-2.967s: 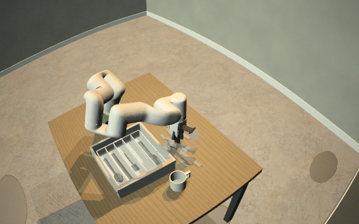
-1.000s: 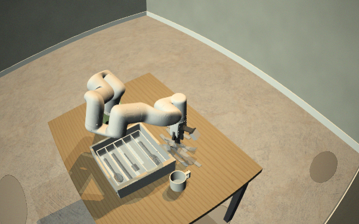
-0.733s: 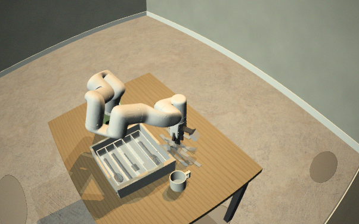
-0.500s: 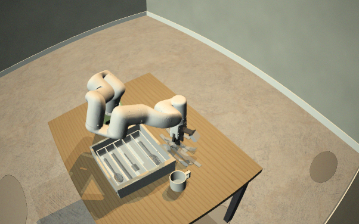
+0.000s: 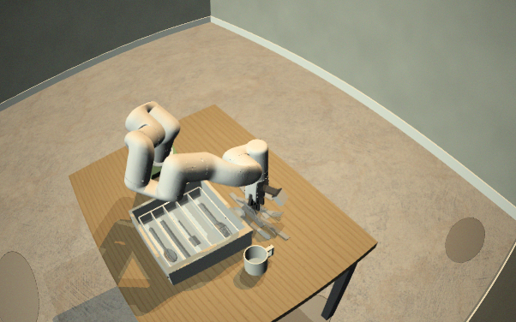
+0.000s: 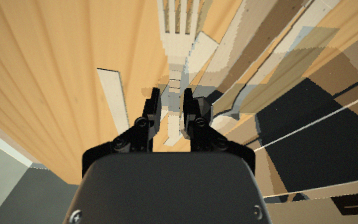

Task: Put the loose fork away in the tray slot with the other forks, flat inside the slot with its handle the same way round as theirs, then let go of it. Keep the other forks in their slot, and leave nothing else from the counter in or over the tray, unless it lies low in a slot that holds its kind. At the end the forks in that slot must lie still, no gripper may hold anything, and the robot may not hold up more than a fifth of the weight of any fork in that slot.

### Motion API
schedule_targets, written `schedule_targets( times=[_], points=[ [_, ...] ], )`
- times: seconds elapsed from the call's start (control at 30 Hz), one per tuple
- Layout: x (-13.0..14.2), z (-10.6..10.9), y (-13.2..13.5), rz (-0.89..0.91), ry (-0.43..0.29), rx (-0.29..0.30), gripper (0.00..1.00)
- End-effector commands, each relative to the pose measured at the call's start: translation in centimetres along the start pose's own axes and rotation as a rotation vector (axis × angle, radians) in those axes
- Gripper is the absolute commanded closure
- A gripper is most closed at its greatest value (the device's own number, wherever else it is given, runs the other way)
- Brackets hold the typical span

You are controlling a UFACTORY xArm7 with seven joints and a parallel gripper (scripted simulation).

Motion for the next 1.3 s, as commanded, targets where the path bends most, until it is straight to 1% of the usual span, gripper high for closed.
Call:
schedule_targets(
  times=[0.0,0.8,0.83,1.27],
  points=[
    [-0.03,-0.3,0.19,-0.003,-0.002,0.005,0.7],
    [-0.03,-0.39,0.19,-0.003,-0.002,0.005,0.7],
    [-0.03,-0.39,0.19,-0.003,-0.002,0.005,0.95],
    [-0.03,-0.39,0.19,-0.003,-0.002,0.005,0.95]
  ],
)
Point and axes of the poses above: the point where the finger pads meet when closed, its own z axis back along the fingers, its own y axis across the jaws, x = y × z, the point moved 6 cm from there along z, back along the fingers, and after that the axes turned 15 degrees about -z, right-handed, at the moved point
